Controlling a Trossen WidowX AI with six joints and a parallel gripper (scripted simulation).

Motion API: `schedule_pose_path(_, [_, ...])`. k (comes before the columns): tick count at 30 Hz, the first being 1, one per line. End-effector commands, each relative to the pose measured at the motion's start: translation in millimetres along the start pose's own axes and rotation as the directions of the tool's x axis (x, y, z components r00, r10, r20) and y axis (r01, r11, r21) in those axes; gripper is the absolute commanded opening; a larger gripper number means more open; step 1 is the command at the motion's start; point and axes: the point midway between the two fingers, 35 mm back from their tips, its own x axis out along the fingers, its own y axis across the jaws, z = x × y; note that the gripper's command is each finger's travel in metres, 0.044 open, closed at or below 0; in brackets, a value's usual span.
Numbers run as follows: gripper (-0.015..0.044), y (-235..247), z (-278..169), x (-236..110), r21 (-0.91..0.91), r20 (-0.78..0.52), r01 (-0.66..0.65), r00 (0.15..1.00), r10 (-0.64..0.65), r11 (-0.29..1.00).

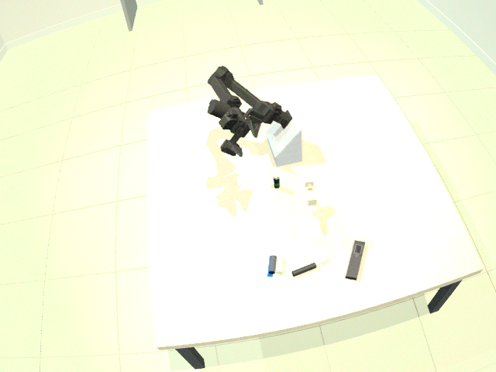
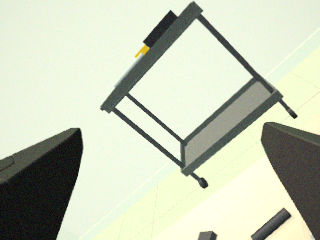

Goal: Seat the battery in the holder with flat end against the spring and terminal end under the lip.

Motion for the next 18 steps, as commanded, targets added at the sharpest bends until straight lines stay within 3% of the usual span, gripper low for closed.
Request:
schedule_pose_path(1, [0.0374, -0.4, -4.4, 1.6, 0.005, -0.019, 0.005, 1.0, -0.005, 1.0])
schedule_pose_path(4, [0.0295, -5.8, -66.2, 16.2, 0.047, -0.276, 0.097, 0.958, -0.08, 0.994])
schedule_pose_path(7, [0.0216, -11.3, -134.1, 14.2, 0.014, -0.538, 0.214, 0.825, -0.173, 0.977])
schedule_pose_path(11, [0.0111, -21.7, -212.6, -16.5, -0.174, -0.786, 0.327, 0.522, -0.331, 0.929])
schedule_pose_path(15, [0.0006, -36.2, -257.1, -62.3, -0.45, -0.835, 0.303, 0.189, -0.516, 0.84])
schedule_pose_path(18, [0.0, -48.7, -268.2, -94.5, -0.653, -0.749, 0.185, -0.015, -0.662, 0.735])
